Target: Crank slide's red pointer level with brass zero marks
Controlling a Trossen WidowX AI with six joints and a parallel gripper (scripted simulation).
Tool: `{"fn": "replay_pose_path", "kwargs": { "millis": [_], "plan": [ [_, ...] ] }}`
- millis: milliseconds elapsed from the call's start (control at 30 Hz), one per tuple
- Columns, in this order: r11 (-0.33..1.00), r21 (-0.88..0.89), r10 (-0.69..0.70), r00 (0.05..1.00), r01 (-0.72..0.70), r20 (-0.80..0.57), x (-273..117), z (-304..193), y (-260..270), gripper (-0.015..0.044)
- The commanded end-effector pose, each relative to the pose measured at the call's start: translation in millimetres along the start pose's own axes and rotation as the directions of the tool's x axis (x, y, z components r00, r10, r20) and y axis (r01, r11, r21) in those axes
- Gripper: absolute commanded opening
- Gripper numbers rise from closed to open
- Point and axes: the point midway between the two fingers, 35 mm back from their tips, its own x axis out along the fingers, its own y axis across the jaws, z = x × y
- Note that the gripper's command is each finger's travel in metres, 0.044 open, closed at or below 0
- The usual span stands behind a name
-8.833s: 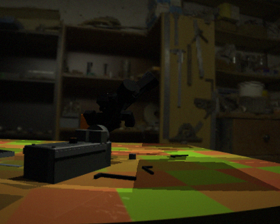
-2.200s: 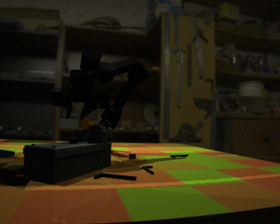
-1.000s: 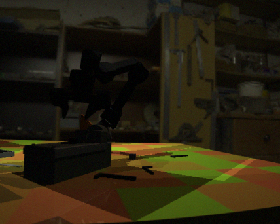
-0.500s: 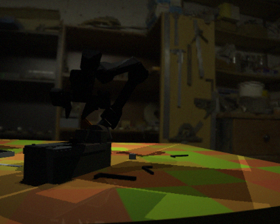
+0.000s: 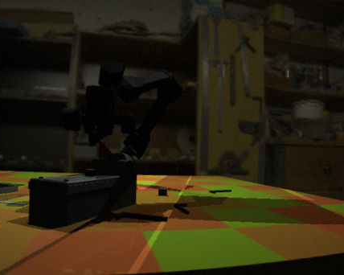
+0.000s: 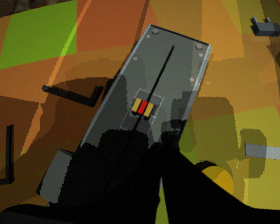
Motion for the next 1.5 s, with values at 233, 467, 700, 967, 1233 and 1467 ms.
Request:
{"fn": "replay_pose_path", "kwargs": {
  "millis": [233,467,700,967,1233,1467],
  "plan": [
    [1.0,0.0,0.0,1.0,0.0,0.0,0.0,0.0,-0.1,0.0],
    [1.0,0.0,0.0,1.0,0.0,0.0,0.0,0.0,-0.1,0.0184],
    [1.0,0.0,0.0,1.0,0.0,0.0,0.0,0.0,-0.1,0.0368],
    [1.0,0.0,0.0,1.0,0.0,0.0,0.0,0.0,-0.1,0.0335],
    [1.0,0.0,0.0,1.0,0.0,0.0,0.0,0.0,-0.1,0.0125],
    [1.0,0.0,0.0,1.0,0.0,0.0,0.0,0.0,-0.1,0.0]
  ]
}}
